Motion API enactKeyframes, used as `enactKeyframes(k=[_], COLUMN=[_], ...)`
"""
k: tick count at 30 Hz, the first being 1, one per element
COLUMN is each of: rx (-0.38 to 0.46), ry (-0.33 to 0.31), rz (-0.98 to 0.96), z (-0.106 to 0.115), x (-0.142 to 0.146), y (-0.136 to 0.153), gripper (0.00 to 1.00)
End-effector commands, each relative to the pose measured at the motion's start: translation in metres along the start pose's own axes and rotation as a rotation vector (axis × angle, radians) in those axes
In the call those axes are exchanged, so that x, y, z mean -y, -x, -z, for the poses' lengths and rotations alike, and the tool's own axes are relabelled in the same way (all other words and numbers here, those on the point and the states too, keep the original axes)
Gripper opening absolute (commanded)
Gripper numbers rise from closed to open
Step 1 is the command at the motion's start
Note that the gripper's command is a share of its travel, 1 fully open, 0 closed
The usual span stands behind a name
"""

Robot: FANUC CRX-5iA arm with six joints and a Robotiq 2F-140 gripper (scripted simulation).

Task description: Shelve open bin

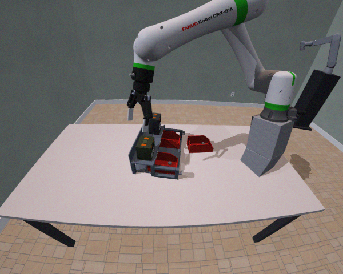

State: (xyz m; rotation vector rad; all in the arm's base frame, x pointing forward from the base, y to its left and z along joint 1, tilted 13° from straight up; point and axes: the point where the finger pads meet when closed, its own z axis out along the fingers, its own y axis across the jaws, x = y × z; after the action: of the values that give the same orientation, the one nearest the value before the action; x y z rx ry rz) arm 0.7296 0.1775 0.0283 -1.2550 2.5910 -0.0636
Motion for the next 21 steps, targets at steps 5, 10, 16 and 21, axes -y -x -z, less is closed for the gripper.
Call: enactKeyframes(k=[5, 10, 16, 21], rx=[-0.007, -0.014, -0.020, -0.028], ry=[0.003, 0.007, 0.011, 0.017], rz=[0.066, 0.128, 0.186, 0.270], z=[0.009, 0.018, 0.026, 0.038], x=[0.002, 0.003, 0.004, 0.005], y=[-0.005, -0.010, -0.015, -0.023], gripper=[1.00, 1.00, 1.00, 1.00])
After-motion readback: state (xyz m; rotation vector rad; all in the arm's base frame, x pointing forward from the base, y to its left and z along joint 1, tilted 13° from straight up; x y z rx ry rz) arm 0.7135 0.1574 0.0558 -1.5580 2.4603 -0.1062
